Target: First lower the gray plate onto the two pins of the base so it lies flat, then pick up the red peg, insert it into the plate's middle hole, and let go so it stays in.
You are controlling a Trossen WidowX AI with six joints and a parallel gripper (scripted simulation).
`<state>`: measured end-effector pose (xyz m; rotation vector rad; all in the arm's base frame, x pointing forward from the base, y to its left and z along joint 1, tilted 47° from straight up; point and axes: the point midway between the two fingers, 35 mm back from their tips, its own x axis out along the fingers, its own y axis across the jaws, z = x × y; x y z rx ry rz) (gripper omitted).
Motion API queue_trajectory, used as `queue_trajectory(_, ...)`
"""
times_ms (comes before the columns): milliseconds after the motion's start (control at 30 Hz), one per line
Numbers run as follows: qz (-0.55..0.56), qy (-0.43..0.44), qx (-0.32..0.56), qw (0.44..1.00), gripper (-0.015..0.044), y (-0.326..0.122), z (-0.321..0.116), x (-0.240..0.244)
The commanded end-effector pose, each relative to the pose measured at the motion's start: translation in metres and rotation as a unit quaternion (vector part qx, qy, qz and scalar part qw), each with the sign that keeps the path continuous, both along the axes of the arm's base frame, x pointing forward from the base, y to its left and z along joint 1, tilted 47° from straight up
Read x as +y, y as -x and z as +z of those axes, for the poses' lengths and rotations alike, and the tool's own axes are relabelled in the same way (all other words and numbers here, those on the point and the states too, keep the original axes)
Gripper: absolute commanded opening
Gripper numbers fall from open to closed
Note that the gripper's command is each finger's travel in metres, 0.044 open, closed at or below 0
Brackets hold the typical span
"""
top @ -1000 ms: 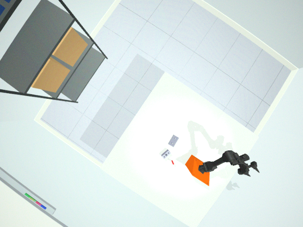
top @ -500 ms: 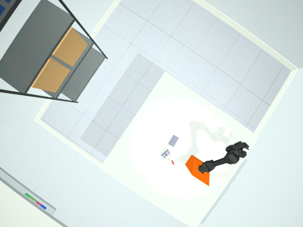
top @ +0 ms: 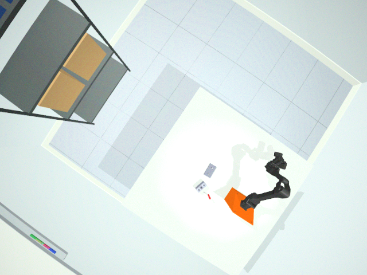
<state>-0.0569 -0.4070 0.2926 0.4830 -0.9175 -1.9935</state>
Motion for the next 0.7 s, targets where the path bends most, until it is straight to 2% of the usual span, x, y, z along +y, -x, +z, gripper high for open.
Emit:
queue_trajectory(0,0.074,-0.029,0.034,0.996,0.0440,-0.055,0.002,-0.011)
queue_trajectory(333,0.264,-0.079,0.139,0.951,0.0440,-0.206,0.009,0.001)
queue_trajectory(533,0.370,-0.116,0.215,0.896,0.0440,-0.292,-0.007,0.030)
queue_trajectory(667,0.441,-0.124,0.235,0.857,0.0440,-0.345,-0.017,0.062)
